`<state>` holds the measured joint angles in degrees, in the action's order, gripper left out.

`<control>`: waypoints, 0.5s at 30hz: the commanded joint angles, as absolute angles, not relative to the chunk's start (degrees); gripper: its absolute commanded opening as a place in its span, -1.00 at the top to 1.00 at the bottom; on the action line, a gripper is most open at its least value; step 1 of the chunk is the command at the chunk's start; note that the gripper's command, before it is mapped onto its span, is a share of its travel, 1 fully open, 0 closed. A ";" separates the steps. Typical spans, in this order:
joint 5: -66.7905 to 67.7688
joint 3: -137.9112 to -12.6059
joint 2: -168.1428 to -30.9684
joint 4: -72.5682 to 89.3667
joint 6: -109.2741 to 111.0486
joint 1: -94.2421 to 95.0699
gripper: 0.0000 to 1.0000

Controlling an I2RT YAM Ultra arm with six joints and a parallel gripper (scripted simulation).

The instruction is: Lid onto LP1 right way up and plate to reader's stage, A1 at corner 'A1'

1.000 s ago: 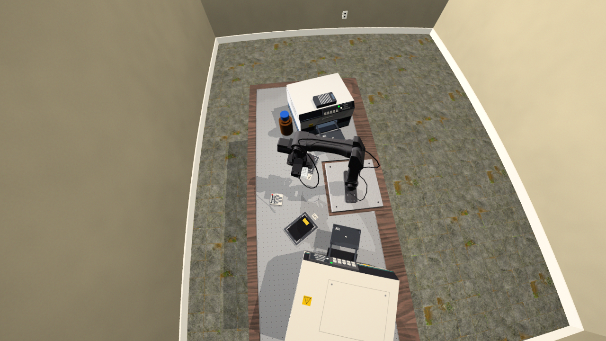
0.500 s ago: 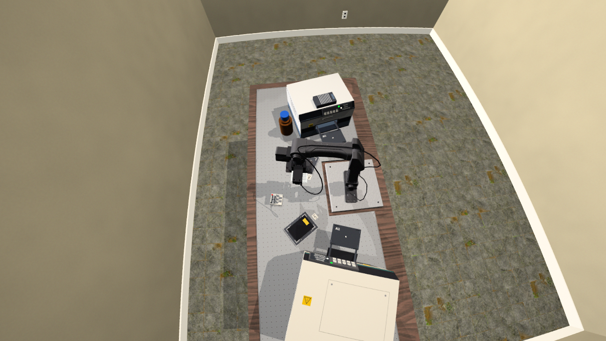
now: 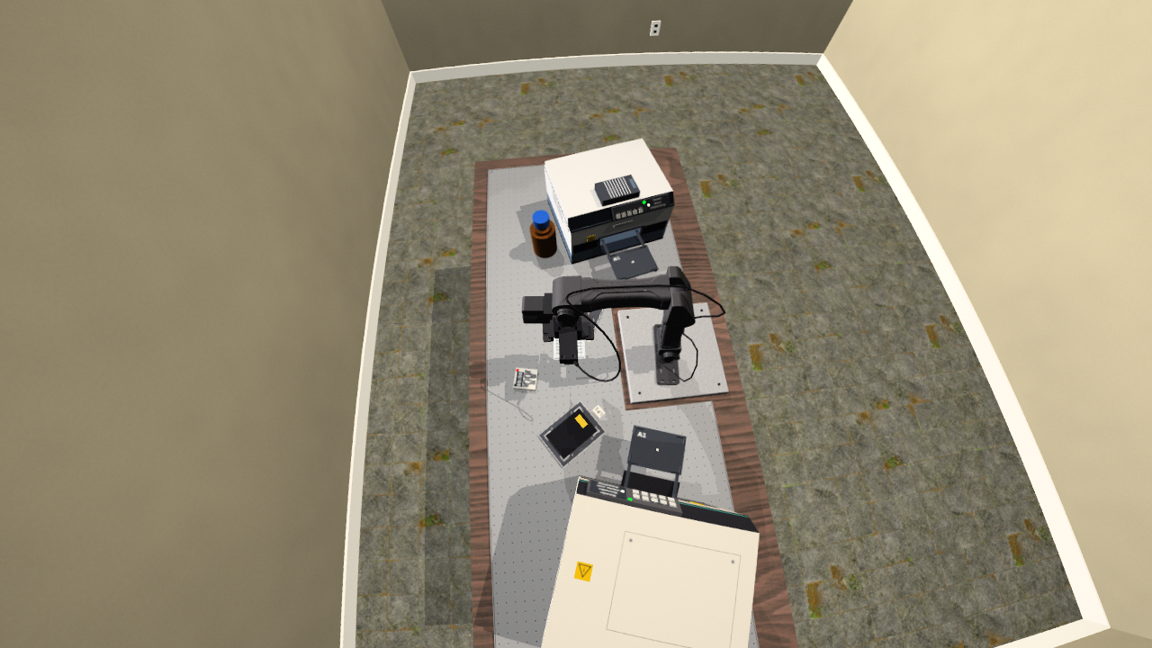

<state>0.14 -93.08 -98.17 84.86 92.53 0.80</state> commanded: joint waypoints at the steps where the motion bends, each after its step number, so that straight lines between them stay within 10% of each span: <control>1: -0.12 -95.10 -98.11 86.04 91.64 2.84 -0.72; 15: -0.12 -95.02 -97.55 86.06 94.11 8.82 -0.72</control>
<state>0.16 -93.08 -98.17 84.93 93.10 7.25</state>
